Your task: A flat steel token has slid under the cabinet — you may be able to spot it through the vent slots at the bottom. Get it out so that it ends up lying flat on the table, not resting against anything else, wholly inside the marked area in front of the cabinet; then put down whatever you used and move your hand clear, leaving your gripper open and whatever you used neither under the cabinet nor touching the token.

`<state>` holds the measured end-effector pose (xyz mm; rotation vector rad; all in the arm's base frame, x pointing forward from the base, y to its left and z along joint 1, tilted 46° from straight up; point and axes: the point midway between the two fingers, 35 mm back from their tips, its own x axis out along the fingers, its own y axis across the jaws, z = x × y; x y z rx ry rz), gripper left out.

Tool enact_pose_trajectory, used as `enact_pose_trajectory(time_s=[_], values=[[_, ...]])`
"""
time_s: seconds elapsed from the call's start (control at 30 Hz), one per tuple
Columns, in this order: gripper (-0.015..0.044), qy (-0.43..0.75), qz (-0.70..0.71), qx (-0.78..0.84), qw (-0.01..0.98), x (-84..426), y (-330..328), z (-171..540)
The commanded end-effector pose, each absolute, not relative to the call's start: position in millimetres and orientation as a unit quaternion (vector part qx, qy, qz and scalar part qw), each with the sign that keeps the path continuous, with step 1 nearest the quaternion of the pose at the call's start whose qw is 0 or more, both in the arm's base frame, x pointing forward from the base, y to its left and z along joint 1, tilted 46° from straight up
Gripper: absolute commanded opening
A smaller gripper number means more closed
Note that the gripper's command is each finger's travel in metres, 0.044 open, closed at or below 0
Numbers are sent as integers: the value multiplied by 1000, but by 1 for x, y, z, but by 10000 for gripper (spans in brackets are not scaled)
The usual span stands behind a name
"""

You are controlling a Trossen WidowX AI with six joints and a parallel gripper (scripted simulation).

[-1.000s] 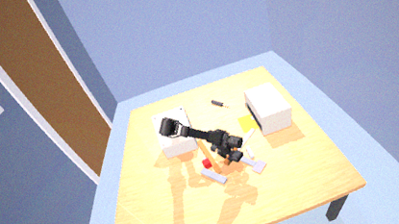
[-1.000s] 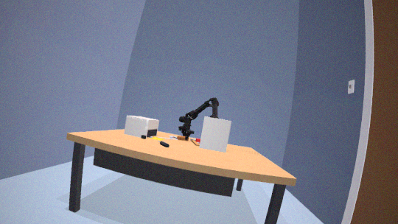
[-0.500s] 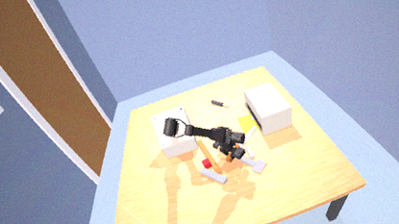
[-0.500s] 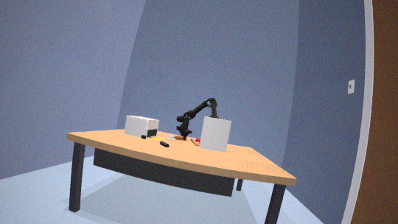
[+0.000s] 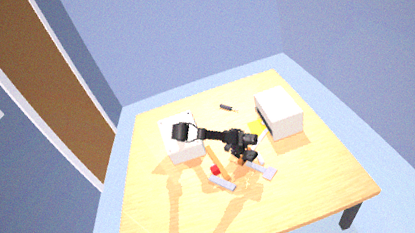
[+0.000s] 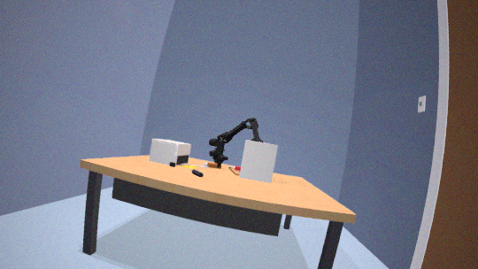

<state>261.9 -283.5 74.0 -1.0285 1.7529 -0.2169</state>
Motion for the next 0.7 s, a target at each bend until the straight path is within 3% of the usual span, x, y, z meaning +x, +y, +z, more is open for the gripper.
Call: enact_pose_trajectory(time_s=[0.0,0.67], values=[[0,730,-90,-429,524,270,-281,70],[0,730,-90,-429,524,296,-271,56]])
